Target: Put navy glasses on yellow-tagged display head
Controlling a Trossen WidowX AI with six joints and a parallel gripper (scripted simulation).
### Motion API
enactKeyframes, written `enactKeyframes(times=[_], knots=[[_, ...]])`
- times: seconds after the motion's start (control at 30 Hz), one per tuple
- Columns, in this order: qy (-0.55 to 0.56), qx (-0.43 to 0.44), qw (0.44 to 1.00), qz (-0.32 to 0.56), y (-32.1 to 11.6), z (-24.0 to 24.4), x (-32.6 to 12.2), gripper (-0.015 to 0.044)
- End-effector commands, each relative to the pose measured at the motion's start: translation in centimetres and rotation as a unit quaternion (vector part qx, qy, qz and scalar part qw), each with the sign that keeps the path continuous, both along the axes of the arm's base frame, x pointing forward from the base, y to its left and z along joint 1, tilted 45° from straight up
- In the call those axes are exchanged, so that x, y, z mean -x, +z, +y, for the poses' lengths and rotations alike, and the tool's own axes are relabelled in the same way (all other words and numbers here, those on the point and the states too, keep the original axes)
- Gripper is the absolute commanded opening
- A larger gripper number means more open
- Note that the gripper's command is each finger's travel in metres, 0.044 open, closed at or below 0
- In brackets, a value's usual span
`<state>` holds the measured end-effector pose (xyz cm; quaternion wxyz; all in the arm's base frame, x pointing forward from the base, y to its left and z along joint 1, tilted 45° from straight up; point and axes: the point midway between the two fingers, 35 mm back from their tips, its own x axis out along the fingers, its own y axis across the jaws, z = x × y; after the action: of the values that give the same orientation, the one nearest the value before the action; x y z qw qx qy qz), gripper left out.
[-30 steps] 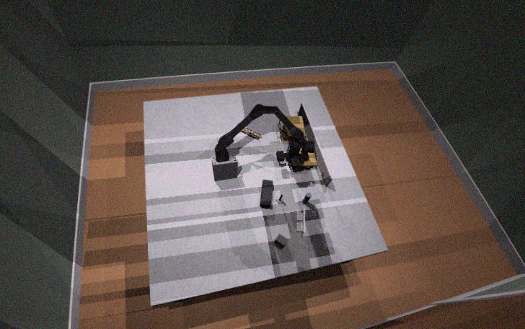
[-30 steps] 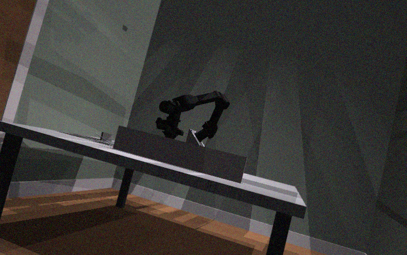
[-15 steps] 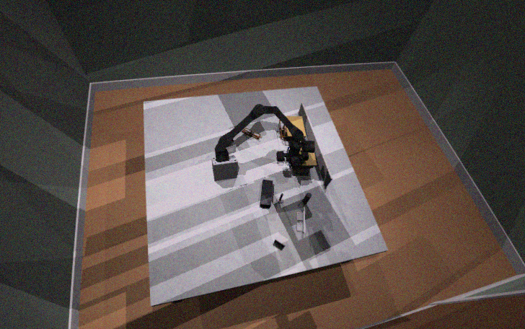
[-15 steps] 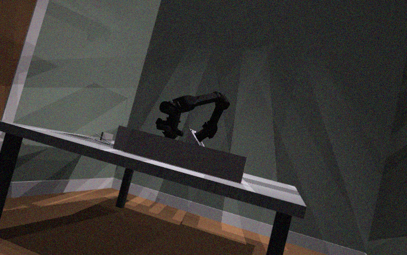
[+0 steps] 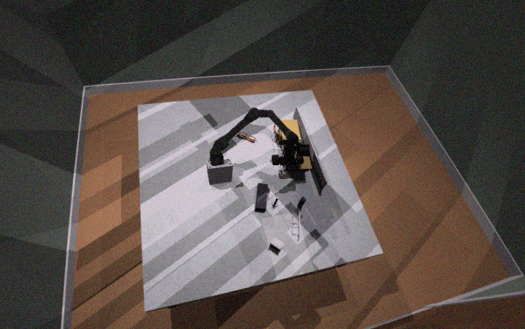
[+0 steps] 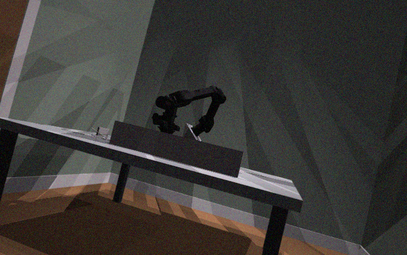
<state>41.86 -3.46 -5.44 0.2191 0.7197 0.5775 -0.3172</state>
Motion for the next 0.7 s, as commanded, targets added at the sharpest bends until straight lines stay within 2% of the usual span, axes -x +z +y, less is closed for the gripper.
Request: enactKeyframes(times=[0.0,0.13,0.37,0.67], knots=[[0.001,0.001,1.0,0.002,0.5,-0.6,0.1,0.0107],[0.003,0.003,1.0,0.007,2.1,-2.3,0.6,0.0107],[0.003,0.003,1.0,0.008,2.1,-2.3,0.7,0.0107],[0.003,0.003,1.0,0.008,2.9,-2.0,4.3,0.0107]])
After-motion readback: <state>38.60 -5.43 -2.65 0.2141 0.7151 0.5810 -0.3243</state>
